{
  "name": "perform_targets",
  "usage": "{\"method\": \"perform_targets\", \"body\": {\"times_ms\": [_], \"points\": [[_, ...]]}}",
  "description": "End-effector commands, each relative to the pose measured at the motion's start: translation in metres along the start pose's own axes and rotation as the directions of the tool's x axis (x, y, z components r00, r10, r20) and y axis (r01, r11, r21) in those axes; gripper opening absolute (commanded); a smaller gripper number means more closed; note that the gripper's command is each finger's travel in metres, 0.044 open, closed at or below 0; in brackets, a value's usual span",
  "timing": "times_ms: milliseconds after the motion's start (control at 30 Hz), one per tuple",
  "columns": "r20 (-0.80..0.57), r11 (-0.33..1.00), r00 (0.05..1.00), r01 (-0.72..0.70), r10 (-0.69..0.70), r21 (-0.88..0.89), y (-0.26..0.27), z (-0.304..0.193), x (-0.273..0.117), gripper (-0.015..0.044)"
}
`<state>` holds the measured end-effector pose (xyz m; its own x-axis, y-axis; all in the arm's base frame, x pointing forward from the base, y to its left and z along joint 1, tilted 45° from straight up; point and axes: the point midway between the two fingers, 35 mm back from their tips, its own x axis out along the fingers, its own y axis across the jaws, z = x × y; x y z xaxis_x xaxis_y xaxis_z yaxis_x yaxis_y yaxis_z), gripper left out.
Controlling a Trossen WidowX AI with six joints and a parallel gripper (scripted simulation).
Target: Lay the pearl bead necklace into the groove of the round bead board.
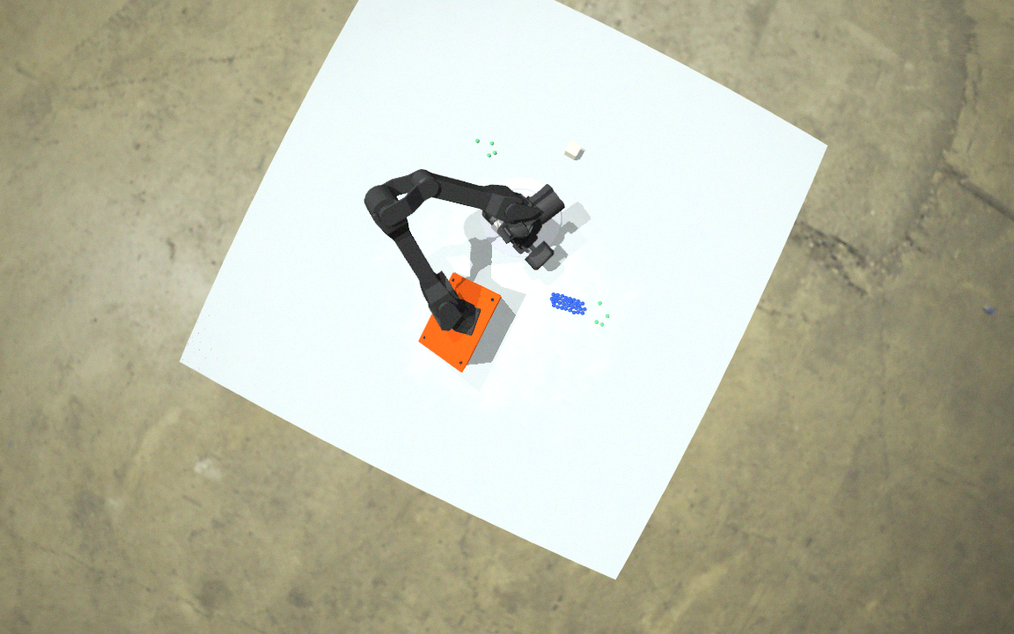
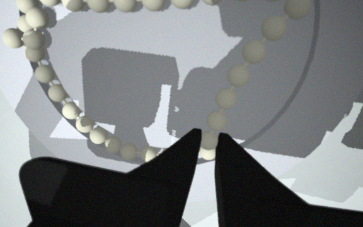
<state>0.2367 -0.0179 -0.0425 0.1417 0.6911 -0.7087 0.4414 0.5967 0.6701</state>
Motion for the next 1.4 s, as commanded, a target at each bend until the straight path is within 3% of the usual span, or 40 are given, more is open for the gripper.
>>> {"method": "perform_targets", "body": {"times_ms": [0,933,1367], "points": [[0.001,1.000,1.000,0.000,0.000,0.000,0.000,0.000,-0.001,0.0000],[0.000,1.000,1.000,-0.005,0.005,0.003,-0.012,-0.003,0.002,0.0000],[0.001,1.000,1.000,-0.005,0.005,0.002,-0.012,-0.003,-0.002,0.0341]]}}
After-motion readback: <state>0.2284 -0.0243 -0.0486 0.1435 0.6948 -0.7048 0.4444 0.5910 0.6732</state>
